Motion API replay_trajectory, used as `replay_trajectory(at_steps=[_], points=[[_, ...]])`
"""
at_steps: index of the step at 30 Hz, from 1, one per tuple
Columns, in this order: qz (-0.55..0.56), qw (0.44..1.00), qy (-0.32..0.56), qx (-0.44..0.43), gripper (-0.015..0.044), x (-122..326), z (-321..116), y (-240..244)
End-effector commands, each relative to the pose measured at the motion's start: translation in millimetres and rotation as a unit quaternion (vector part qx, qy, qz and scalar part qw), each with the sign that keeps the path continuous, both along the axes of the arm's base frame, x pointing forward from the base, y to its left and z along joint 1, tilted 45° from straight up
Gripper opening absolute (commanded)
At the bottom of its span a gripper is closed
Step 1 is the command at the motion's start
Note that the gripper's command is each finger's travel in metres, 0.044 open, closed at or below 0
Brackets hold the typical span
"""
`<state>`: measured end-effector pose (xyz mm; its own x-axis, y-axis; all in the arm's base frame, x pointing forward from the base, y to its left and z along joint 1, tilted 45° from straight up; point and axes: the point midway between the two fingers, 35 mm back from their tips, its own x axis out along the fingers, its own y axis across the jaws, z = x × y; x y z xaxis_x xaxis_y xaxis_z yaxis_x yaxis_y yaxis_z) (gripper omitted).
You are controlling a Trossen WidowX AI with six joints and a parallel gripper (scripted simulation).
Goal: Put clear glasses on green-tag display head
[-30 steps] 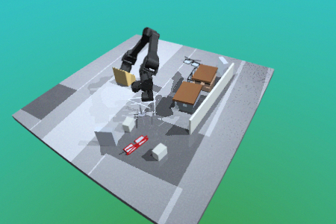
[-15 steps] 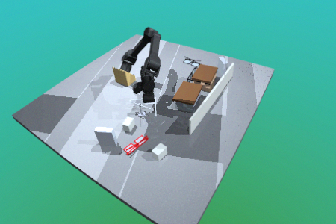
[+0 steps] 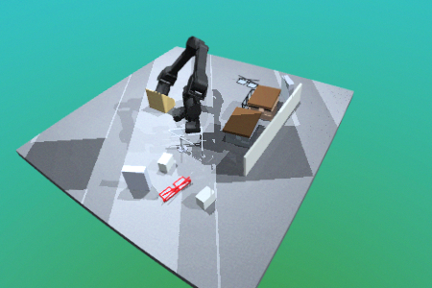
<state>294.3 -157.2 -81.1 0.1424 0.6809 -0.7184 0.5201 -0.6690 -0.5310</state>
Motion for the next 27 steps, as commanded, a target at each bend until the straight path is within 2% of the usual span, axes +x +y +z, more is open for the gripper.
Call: replay_trajectory(at_steps=[1,27], points=[[-0.003,1.000,0.001,0.002,0.0000,0,2,3],[-0.003,1.000,0.001,0.003,0.0000,8,18,18]])
